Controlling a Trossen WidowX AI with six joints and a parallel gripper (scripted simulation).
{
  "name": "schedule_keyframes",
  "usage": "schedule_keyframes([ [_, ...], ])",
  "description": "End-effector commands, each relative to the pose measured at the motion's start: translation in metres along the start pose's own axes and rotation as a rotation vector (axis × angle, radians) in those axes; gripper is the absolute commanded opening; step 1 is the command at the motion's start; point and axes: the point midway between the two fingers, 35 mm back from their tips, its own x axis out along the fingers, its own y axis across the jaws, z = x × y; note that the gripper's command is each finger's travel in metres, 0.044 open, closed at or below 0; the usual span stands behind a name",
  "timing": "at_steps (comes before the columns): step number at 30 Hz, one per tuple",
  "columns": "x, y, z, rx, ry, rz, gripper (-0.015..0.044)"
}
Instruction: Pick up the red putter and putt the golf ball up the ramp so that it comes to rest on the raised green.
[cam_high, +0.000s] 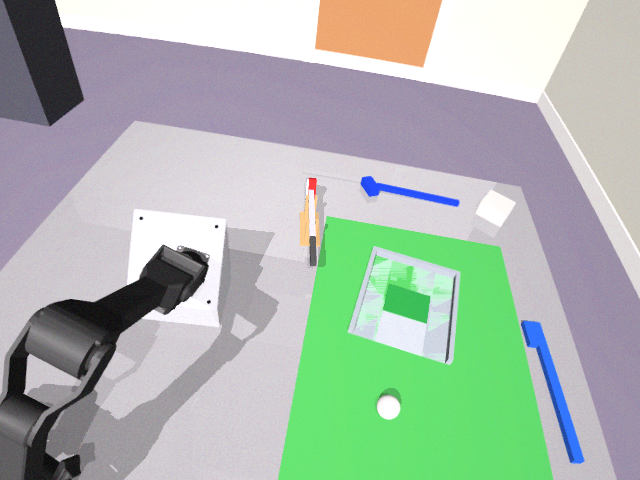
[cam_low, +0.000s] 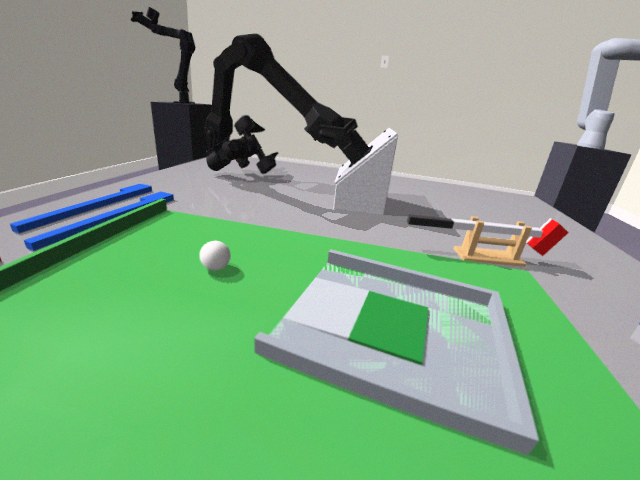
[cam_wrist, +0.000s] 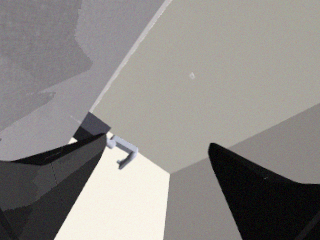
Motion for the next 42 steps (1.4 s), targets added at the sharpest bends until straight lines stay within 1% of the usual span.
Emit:
schedule_keyframes([
  [1, -0.032, -0.013, 0.01, 0.068, -0.108, 0.026, 0.044],
  [10, -0.096, -0.018, 0.031, 0.318, -0.335, 0.17, 0.044],
  [17, -0.143, -0.018, 0.042, 0.426, -0.472, 0.263, 0.044],
  [24, -0.206, -0.013, 0.054, 0.566, -0.644, 0.481, 0.044],
  [31, -0.276, -0.014, 0.054, 0.682, -0.807, 0.733, 0.044],
  [36, -0.332, -0.002, 0.04, 0.648, -0.92, 0.924, 0.044],
  [42, -0.399, 0.016, 0.009, 0.565, -1.037, 1.148, 0.044],
])
